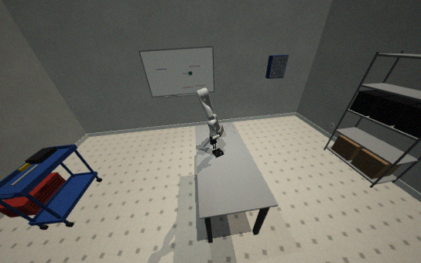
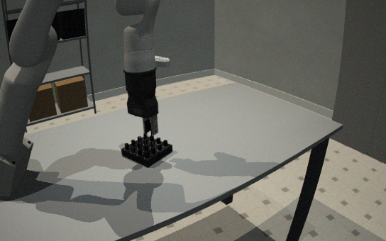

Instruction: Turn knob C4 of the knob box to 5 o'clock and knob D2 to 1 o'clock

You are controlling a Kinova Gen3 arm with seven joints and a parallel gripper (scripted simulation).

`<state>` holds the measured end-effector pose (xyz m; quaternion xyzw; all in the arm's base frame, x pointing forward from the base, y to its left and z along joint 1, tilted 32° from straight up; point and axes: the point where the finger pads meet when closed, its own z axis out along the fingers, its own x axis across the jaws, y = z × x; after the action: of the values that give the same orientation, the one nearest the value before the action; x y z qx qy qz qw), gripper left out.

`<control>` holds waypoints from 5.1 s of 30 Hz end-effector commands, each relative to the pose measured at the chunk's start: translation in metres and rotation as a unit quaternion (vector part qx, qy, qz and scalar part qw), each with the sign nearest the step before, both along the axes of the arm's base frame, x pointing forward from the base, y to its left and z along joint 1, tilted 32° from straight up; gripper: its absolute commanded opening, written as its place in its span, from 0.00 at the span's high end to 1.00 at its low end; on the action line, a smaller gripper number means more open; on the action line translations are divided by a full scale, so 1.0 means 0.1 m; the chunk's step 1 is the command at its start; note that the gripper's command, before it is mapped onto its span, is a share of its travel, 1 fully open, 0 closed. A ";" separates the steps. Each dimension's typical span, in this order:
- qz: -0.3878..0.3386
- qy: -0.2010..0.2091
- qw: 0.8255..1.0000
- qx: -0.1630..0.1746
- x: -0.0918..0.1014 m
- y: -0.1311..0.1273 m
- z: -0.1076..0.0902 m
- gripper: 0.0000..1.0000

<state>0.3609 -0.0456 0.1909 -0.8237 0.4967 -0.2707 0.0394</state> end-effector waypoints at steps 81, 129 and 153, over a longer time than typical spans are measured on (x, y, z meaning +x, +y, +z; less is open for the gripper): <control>0.000 -0.001 1.000 0.000 0.21 -0.09 -0.33 0.54; 0.000 -0.001 1.000 0.000 0.22 -0.09 -0.35 0.54; 0.000 -0.001 1.000 0.000 0.29 -0.12 -0.46 0.54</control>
<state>0.3899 -0.0576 0.1469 -0.8230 0.4963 -0.2735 0.0399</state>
